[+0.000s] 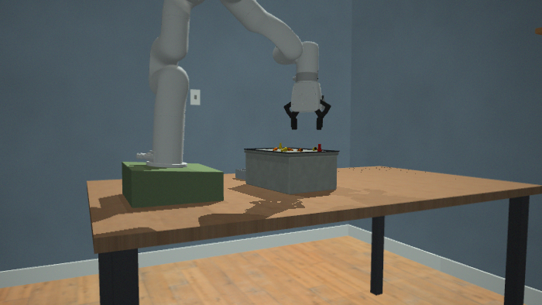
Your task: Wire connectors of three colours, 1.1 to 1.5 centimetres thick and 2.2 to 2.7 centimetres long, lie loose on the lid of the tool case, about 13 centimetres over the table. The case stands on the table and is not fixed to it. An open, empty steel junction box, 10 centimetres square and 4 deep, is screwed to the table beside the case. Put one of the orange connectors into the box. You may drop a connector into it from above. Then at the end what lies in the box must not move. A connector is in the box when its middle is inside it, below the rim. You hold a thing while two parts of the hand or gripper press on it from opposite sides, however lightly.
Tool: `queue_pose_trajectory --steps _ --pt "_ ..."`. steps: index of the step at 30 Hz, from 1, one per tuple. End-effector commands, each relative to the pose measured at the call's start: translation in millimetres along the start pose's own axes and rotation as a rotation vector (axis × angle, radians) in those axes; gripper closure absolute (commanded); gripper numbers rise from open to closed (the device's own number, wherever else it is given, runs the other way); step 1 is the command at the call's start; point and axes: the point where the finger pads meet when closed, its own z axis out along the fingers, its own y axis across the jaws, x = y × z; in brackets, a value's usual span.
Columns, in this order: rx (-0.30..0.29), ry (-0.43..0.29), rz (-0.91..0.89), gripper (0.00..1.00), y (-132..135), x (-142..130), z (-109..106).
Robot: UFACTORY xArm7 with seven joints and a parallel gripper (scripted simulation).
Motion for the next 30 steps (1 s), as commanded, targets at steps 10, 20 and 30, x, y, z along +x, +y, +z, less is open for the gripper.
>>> queue_pose_trajectory --steps 10,20,30 --pt "-0.003 0.003 -0.017 0.00 1 2 -1" --pt "-0.003 0.003 -0.214 0.00 -5 8 2" --pt "-0.004 0.002 -0.493 0.00 -13 16 6"
